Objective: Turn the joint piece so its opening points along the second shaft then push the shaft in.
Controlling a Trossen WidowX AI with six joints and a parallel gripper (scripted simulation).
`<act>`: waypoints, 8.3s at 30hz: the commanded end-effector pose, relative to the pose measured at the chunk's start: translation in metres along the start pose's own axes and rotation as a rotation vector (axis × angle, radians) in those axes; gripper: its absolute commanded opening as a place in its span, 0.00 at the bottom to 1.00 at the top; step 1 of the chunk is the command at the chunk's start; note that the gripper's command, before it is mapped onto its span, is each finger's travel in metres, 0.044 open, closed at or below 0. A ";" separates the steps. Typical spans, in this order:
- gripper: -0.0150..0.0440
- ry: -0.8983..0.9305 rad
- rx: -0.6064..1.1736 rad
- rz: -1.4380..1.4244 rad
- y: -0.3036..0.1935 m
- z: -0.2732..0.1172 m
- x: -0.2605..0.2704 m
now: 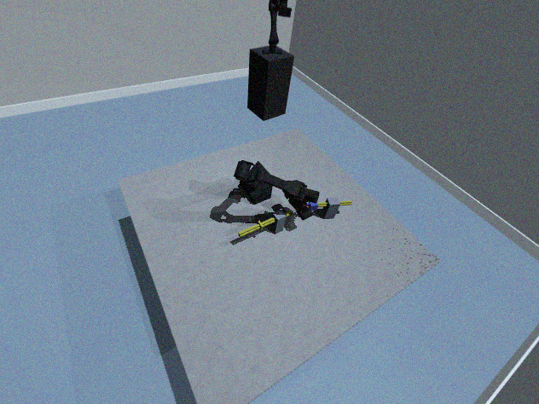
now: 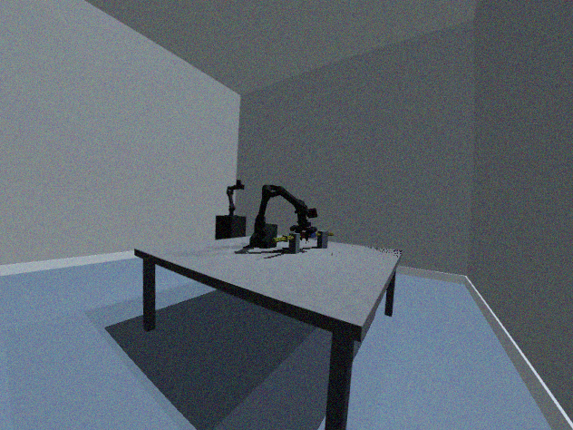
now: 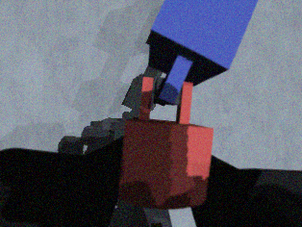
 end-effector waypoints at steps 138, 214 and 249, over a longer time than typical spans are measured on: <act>1.00 -0.227 0.208 1.833 -0.009 -0.136 -0.002; 1.00 -0.464 0.037 3.103 -0.003 -0.036 -0.003; 0.91 -0.464 0.036 3.104 0.029 0.004 -0.002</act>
Point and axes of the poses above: the point midway between the two fingers, 35 mm back from their tips, its own z axis out along the fingers, its own x axis across the jaws, y = z × x, the point moved 10 cm from there along -z, back along the fingers, and after that the axes turned 3 degrees about -z, right-handed, at the moved point
